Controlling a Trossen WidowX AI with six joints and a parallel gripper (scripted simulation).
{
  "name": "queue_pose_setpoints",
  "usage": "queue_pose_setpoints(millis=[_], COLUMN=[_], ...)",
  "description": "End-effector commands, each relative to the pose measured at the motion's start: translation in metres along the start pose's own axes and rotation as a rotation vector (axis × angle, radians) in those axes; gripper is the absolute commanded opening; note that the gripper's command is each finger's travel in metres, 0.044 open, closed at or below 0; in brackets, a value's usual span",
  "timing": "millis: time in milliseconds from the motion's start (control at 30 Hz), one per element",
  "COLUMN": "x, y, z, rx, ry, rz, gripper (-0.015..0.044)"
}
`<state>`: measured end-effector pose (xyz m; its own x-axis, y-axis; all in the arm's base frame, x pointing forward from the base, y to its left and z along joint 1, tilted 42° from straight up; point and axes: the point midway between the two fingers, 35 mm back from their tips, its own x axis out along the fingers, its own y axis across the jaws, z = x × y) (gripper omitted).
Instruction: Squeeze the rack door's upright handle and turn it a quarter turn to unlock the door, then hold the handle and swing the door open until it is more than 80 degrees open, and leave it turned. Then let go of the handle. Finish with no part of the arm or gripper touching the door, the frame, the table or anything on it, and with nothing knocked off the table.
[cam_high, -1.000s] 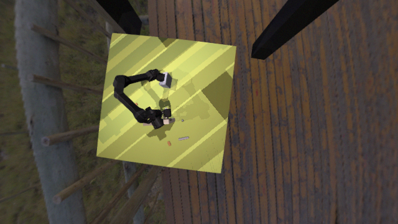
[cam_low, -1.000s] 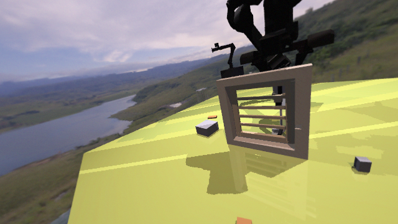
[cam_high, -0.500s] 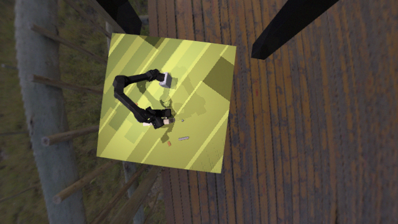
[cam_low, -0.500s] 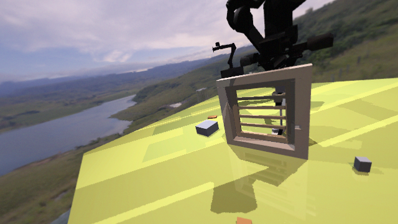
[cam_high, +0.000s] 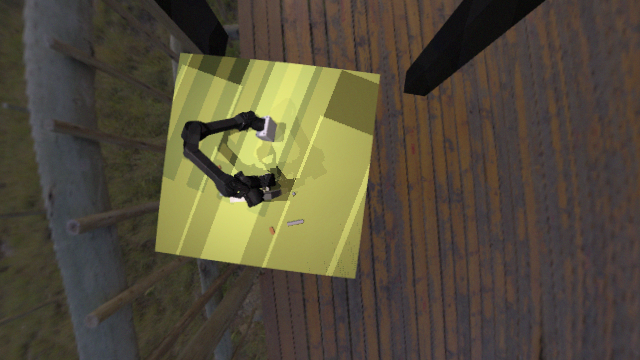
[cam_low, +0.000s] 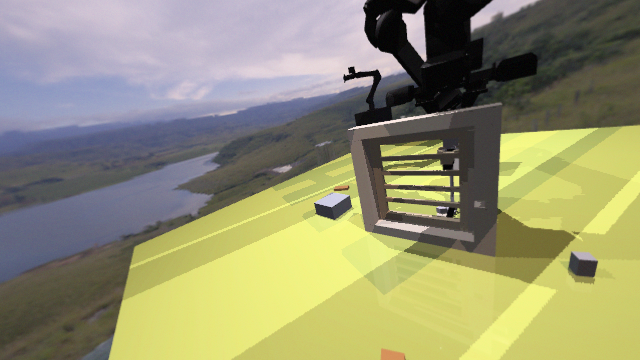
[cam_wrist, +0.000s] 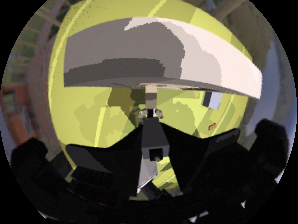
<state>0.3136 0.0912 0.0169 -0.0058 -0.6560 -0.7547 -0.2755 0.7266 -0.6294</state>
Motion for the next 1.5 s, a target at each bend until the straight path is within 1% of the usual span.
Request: queue_pose_setpoints(millis=[0, 1133, 1400, 1467], x=[0.0017, 0.0018, 0.0018, 0.0018], y=[0.0000, 0.0000, 0.0000, 0.0000], z=[-0.0012, -0.0012, -0.0012, -0.0012], rx=[-0.146, -1.813, -1.846, -1.846], ry=[0.004, 0.006, 0.006, 0.006], rz=[-0.004, 0.000, 0.000, 0.000], gripper=[0.0010, 0.0010, 0.0010, 0.0062])
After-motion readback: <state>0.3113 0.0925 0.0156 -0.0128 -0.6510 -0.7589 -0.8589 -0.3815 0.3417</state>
